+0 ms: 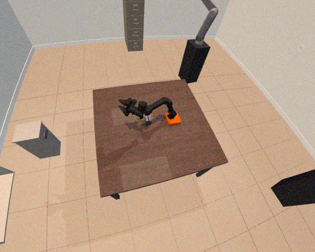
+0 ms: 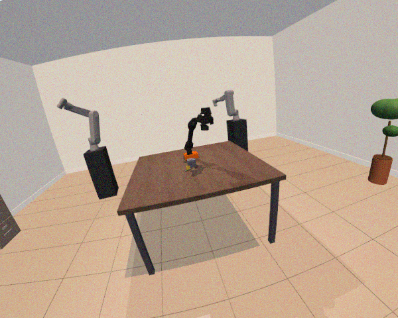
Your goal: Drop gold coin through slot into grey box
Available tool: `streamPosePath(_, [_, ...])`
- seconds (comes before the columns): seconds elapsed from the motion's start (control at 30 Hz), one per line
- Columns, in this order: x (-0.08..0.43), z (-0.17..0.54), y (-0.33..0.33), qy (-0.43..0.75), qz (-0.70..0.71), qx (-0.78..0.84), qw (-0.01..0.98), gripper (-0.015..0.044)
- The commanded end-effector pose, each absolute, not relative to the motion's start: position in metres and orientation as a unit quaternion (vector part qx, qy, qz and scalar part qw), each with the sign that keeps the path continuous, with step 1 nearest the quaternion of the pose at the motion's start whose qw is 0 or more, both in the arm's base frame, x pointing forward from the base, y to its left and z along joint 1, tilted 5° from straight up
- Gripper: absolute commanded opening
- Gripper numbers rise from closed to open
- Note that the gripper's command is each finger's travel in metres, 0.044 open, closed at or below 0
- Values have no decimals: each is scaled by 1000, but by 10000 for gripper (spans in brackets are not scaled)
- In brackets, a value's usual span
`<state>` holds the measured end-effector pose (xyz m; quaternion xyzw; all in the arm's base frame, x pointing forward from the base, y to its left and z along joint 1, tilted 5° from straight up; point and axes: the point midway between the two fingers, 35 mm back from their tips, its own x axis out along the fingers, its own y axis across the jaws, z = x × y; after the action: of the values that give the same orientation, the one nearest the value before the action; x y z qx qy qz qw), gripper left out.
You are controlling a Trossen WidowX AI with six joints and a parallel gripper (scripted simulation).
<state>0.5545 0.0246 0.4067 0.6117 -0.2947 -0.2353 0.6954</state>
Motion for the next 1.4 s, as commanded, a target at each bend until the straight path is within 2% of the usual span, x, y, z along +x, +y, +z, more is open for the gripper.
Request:
streamPosePath(0.0, [555,405,23,-291,-237,609,699,374])
streamPosePath(0.27, [572,314,-30,-86,-319,483,811,164])
streamPosePath(0.43, [553,241,-66,80,-365,416,829,161])
streamPosePath(0.6, [507,173,-95,252,-399,373,799,161])
streamPosePath(0.77, [439,118,-110,418,-414,358,725,161])
streamPosePath(0.97, [348,84,-107,584,-409,376,592,161])
streamPosePath(1.2, [344,79,-111,600,-406,380,575,161])
streamPosePath(1.37, [342,47,-112,600,-406,380,575,161])
